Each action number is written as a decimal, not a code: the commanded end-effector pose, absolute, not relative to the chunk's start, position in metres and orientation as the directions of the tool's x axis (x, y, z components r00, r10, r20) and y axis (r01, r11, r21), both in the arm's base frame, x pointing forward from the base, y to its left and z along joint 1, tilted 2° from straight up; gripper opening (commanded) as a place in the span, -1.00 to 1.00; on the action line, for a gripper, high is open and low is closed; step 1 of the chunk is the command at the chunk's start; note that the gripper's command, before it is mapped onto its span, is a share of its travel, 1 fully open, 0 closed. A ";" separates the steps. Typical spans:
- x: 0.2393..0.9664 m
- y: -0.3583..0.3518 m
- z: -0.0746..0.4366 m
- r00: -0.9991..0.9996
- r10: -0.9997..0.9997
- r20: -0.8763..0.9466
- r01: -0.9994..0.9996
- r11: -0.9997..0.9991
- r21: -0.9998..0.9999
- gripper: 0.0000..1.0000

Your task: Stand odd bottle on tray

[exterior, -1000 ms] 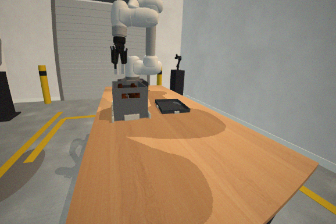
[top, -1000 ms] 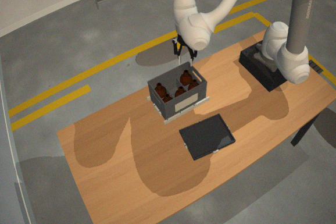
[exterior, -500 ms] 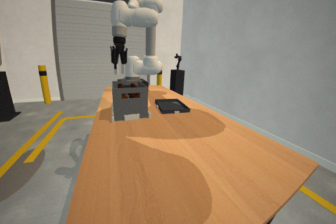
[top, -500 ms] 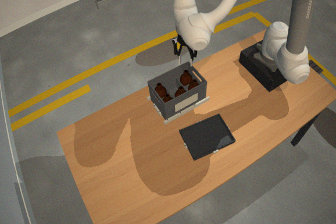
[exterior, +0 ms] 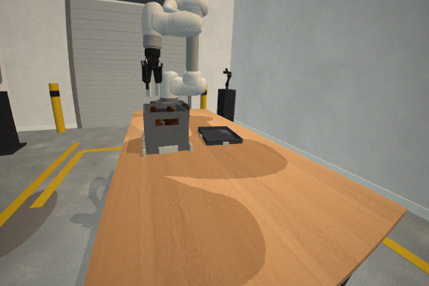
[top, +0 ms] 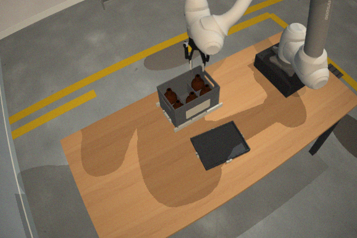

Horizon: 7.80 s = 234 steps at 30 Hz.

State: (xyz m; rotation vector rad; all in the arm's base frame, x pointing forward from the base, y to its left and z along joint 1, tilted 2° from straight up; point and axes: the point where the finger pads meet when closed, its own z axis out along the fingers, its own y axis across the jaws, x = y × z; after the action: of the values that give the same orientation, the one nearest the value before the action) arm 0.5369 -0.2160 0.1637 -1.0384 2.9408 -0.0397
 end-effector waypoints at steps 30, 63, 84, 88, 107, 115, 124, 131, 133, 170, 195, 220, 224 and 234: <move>0.536 -0.217 0.128 -0.776 -0.631 -0.014 -0.630 0.776 -0.028 -0.24; 0.536 -0.217 0.127 -0.776 -0.631 -0.014 -0.630 0.776 -0.028 -0.24; 0.536 -0.217 0.127 -0.776 -0.631 -0.014 -0.630 0.776 -0.028 -0.24; 0.535 -0.218 0.127 -0.776 -0.631 -0.014 -0.630 0.776 -0.028 -0.24; 0.534 -0.218 0.127 -0.776 -0.631 -0.014 -0.630 0.776 -0.028 -0.24; 0.534 -0.218 0.127 -0.776 -0.631 -0.014 -0.630 0.776 -0.028 -0.24; 0.534 -0.218 0.127 -0.776 -0.631 -0.014 -0.630 0.776 -0.028 -0.24; 0.534 -0.218 0.127 -0.776 -0.631 -0.014 -0.630 0.776 -0.028 -0.24; 0.534 -0.218 0.127 -0.776 -0.631 -0.014 -0.630 0.776 -0.028 -0.24; 0.535 -0.218 0.099 -0.776 -0.631 -0.014 -0.630 0.776 -0.028 -0.24; 0.536 -0.218 0.084 -0.776 -0.631 -0.014 -0.630 0.776 -0.028 -0.24; 0.536 -0.218 0.084 -0.776 -0.631 -0.014 -0.630 0.776 -0.028 -0.24; 0.536 -0.218 0.084 -0.776 -0.631 -0.014 -0.630 0.776 -0.028 -0.24; 0.536 -0.218 0.084 -0.776 -0.631 -0.014 -0.630 0.776 -0.028 -1.00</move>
State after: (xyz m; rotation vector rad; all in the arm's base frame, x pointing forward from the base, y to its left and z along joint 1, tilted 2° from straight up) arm 0.5375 -0.2178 0.0863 -1.0390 2.9406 -0.0395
